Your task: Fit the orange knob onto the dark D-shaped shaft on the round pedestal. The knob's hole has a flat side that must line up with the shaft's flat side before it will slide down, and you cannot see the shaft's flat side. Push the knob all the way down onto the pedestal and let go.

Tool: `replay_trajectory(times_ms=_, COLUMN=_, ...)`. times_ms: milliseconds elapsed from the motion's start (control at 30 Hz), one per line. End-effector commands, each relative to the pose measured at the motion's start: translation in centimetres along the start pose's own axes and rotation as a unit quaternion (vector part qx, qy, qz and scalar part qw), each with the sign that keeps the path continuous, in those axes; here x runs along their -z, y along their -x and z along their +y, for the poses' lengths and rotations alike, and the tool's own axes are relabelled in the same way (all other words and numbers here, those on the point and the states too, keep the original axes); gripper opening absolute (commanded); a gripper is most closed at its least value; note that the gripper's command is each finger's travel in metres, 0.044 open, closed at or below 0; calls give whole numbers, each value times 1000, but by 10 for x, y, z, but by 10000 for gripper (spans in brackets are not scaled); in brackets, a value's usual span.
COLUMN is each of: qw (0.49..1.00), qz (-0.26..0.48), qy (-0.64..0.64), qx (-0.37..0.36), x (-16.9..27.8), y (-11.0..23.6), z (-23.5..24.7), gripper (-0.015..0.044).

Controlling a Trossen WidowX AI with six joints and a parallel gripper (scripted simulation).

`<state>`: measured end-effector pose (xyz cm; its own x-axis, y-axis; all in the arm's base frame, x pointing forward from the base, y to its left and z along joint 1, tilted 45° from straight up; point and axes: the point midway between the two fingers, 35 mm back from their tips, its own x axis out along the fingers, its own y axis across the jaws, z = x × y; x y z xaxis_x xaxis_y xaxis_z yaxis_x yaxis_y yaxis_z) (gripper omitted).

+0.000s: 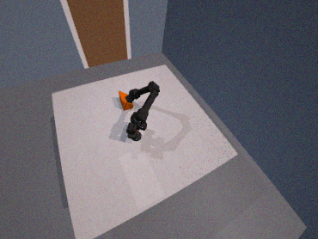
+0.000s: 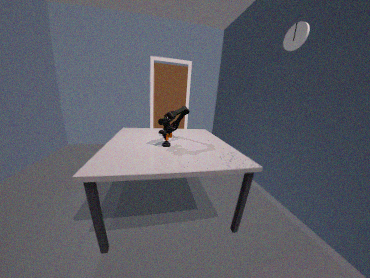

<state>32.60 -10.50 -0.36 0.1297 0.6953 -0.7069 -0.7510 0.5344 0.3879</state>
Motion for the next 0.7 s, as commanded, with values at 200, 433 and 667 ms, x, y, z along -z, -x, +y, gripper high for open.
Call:
replay_trajectory(times_ms=200, qw=995, qz=1, qy=102, qx=2, x=-1, y=4, z=-2, gripper=0)
replay_trajectory(times_ms=433, qw=994, qz=1, qy=107, qx=2, x=0, y=0, z=-2, gripper=0)
replay_trajectory(times_ms=667, qw=994, qz=1, qy=107, qx=2, x=0, y=-1, z=-1, gripper=0)
